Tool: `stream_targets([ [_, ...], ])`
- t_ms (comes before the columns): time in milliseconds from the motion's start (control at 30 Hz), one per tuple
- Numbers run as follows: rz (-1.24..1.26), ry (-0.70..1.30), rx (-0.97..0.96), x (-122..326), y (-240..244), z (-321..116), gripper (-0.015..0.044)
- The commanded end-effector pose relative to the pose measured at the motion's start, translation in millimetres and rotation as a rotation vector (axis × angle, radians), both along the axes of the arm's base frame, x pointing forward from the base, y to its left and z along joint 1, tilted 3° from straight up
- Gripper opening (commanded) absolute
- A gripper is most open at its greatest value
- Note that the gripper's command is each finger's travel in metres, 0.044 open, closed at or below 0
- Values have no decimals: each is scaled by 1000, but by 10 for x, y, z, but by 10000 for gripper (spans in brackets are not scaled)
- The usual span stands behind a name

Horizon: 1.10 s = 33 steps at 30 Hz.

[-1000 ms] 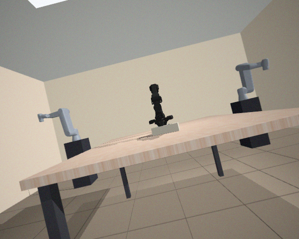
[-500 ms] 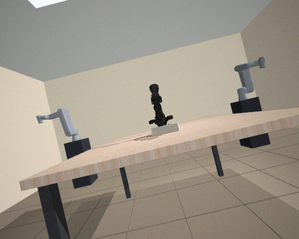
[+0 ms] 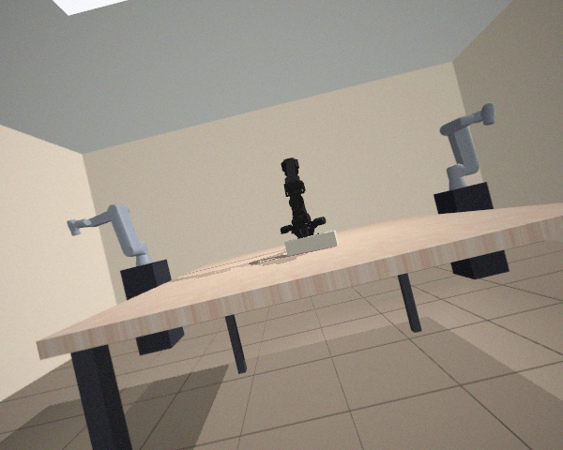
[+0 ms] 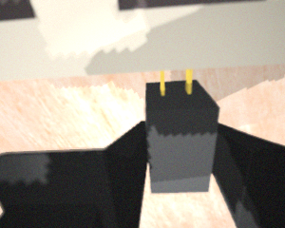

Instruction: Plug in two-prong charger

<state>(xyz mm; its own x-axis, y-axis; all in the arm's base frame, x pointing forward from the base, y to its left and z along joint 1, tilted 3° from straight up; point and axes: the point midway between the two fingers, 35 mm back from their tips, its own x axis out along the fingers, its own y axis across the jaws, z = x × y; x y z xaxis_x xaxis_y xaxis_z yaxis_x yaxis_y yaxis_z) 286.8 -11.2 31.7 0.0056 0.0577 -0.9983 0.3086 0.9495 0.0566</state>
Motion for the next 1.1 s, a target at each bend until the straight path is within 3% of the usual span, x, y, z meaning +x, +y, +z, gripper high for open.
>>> stream_targets([
  [0,1,-1,3,3,3,1,0],
  [1067,1,-1,3,64,-15,9,0],
])
